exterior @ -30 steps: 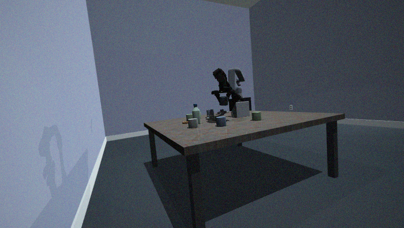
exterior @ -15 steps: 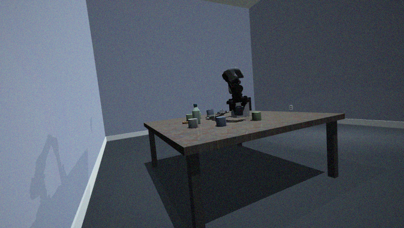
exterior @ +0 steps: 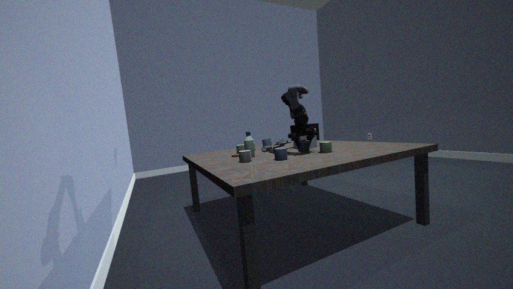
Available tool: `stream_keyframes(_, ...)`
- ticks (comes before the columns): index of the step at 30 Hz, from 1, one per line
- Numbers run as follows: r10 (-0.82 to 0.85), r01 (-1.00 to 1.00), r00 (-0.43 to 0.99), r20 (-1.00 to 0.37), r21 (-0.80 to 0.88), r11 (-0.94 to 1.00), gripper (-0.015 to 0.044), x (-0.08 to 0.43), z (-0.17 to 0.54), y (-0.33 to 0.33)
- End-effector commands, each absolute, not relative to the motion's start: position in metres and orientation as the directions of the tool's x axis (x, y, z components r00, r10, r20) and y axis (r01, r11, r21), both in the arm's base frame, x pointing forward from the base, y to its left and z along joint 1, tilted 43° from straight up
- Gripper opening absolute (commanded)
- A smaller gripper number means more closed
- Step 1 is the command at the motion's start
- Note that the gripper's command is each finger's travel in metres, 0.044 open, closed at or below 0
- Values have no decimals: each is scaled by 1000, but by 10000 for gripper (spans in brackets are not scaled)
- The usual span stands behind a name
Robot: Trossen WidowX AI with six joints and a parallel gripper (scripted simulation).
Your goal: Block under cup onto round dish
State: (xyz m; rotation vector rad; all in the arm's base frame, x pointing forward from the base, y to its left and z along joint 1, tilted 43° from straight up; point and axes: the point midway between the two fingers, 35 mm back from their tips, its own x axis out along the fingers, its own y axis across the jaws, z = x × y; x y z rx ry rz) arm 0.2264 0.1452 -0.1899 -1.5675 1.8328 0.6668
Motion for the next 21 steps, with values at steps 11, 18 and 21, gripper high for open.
stream_keyframes(11,-663,-987,-84,-744,-29,158,0,228,-203,135)
stream_keyframes(18,-661,-986,-86,-745,-30,161,158,228,-200,138)
stream_keyframes(21,-661,-986,-86,-745,-30,161,236,228,-200,138)
